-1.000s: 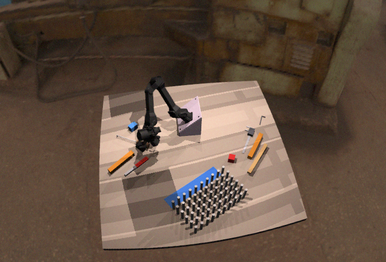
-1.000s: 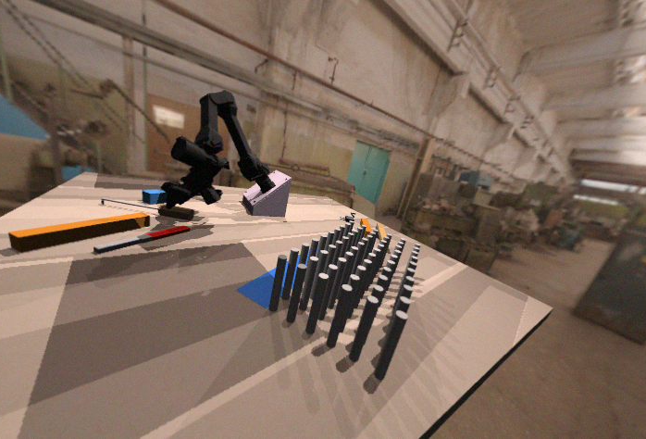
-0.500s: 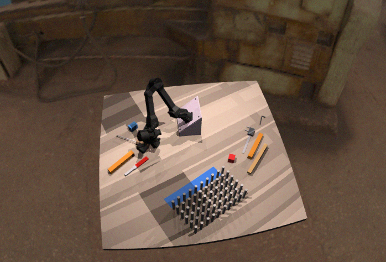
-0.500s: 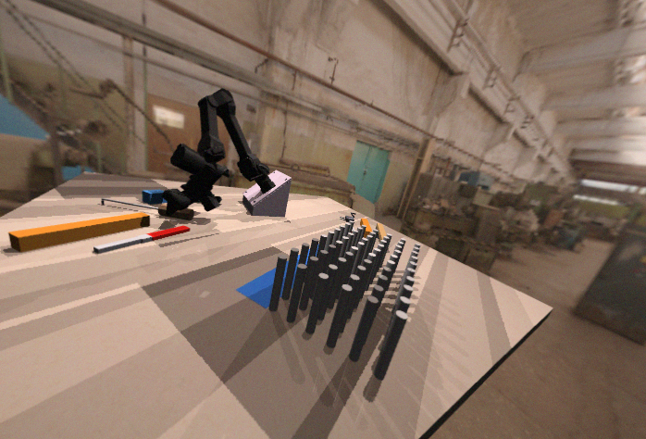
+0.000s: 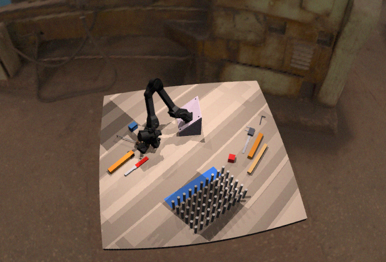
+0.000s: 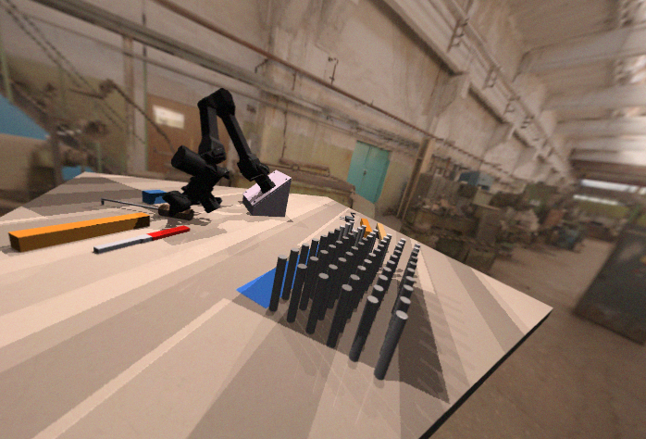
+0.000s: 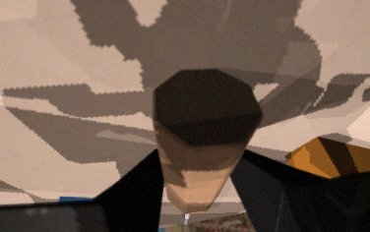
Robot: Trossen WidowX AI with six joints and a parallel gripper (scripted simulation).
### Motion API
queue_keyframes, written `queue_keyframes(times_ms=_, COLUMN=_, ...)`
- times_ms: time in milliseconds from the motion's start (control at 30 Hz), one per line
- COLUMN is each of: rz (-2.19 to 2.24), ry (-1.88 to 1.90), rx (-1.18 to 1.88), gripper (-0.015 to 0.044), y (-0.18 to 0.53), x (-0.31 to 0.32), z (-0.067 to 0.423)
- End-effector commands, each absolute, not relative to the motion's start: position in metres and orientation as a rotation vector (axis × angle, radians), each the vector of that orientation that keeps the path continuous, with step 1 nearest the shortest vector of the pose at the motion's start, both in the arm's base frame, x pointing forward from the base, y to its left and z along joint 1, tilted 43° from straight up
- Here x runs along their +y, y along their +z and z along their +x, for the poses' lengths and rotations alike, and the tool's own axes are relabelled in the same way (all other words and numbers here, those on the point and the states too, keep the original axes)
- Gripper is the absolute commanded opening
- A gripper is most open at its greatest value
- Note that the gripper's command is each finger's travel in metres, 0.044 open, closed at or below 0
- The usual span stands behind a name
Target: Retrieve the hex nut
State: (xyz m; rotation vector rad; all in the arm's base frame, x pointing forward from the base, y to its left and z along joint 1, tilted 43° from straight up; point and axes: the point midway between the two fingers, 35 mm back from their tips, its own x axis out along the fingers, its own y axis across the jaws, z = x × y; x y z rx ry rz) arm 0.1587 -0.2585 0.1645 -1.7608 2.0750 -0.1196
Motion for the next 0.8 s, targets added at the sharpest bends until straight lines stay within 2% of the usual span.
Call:
queue_keyframes(times_ms=0, rz=-1.775, ry=-0.124, rx=2.052, gripper=0.0082, y=0.167, x=-0.257, z=0.163)
queue_keyframes(times_ms=100, rz=-1.806, ry=-0.186, rx=1.967, gripper=0.0003, y=0.185, x=-0.250, z=0.179)
queue_keyframes(times_ms=767, rz=-1.706, ry=-0.094, rx=1.996, gripper=0.0000, y=0.197, x=-0.213, z=0.179)
